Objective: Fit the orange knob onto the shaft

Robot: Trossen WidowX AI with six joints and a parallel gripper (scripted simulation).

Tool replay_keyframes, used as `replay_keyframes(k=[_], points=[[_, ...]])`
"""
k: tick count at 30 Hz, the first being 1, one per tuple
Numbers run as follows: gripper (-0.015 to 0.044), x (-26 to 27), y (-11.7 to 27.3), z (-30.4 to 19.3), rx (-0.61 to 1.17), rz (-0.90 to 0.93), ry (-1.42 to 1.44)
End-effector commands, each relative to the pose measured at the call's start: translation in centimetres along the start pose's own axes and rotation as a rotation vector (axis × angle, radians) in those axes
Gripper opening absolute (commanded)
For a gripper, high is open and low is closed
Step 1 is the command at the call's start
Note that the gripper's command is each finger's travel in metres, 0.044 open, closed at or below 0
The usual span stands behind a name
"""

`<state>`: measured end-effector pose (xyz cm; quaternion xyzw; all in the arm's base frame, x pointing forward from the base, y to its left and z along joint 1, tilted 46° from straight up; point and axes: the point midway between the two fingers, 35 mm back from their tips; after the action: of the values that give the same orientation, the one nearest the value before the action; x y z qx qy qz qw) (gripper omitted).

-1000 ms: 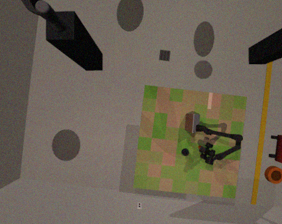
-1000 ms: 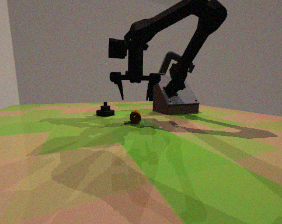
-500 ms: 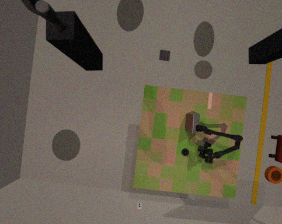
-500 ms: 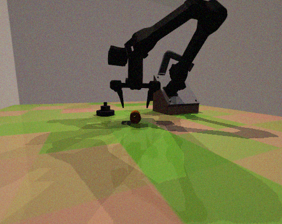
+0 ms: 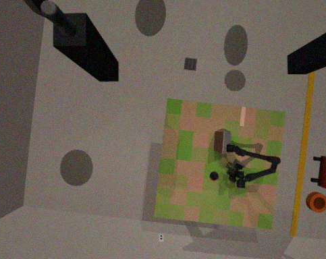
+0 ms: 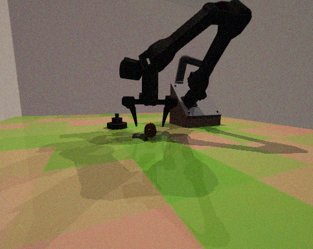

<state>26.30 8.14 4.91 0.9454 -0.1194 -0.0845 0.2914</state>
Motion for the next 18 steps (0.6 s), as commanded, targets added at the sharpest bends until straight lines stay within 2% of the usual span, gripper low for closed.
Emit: replay_keyframes(k=[1, 10, 18], points=[[0.044, -0.1, -0.7, 0.2, 0.003, -0.004, -0.01], [0.044, -0.3, -1.8, 0.3, 0.006, -0.005, -0.011], [0.024, -0.3, -1.8, 0.3, 0.006, -0.005, -0.011]])
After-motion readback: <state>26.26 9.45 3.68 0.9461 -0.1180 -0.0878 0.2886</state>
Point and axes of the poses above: the point midway between the two fingers, 35 mm back from their tips, its own y axis back along the fingers, its own x axis across the jaws, z = x × y, and after that the axes turned 12 degrees about y, right-handed
